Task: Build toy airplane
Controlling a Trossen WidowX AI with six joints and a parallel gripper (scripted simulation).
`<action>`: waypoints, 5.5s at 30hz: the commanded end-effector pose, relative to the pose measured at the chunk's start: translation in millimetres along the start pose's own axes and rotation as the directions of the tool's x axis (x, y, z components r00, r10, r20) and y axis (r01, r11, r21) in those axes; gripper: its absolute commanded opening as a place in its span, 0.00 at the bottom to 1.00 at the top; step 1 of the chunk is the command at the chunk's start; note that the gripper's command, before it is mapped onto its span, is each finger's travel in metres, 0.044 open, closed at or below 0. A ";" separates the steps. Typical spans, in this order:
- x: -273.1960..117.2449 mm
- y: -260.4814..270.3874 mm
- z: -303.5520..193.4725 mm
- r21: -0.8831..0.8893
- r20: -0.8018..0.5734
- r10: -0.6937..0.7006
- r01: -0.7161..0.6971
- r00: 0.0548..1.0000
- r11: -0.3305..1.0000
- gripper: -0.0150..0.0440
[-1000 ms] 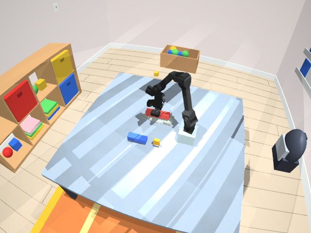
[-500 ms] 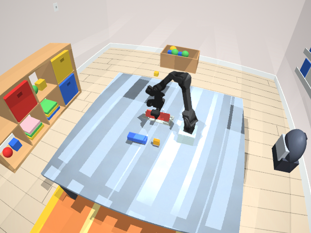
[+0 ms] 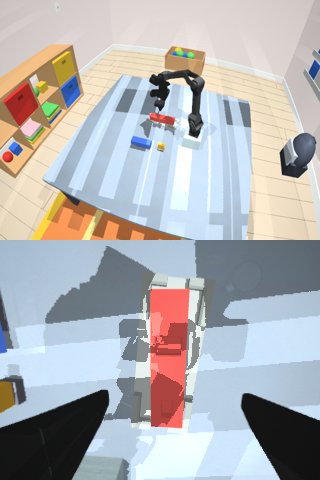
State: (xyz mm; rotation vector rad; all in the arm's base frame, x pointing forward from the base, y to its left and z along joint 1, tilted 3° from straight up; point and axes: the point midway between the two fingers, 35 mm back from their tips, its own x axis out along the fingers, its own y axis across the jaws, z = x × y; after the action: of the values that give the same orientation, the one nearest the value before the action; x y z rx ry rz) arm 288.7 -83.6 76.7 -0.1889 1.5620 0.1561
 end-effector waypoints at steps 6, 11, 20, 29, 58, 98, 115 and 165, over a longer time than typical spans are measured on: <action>1.9 18.3 13.4 0.012 -0.018 0.009 -0.009 1.000 1.000 1.00; 4.2 87.9 51.7 0.012 -0.012 0.015 -0.015 1.000 1.000 1.00; 10.3 237.8 72.0 0.012 -0.013 0.029 -0.028 1.000 1.000 1.00; 14.0 263.7 68.6 0.012 -0.014 0.030 -0.030 0.999 0.999 1.00; 96.2 266.3 67.4 0.012 -0.015 0.030 -0.030 0.999 0.999 1.00; 88.3 266.7 69.4 0.025 -0.017 0.032 -0.032 0.999 0.999 0.25; 35.9 266.4 73.5 0.021 -0.015 0.033 -0.033 0.999 0.999 0.25; 2.7 167.5 76.3 0.485 -0.015 0.028 -0.017 0.999 0.874 0.25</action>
State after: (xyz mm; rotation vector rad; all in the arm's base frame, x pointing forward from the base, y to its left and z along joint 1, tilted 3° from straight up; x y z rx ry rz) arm 325.0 103.8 71.1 0.1926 1.5840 -0.1878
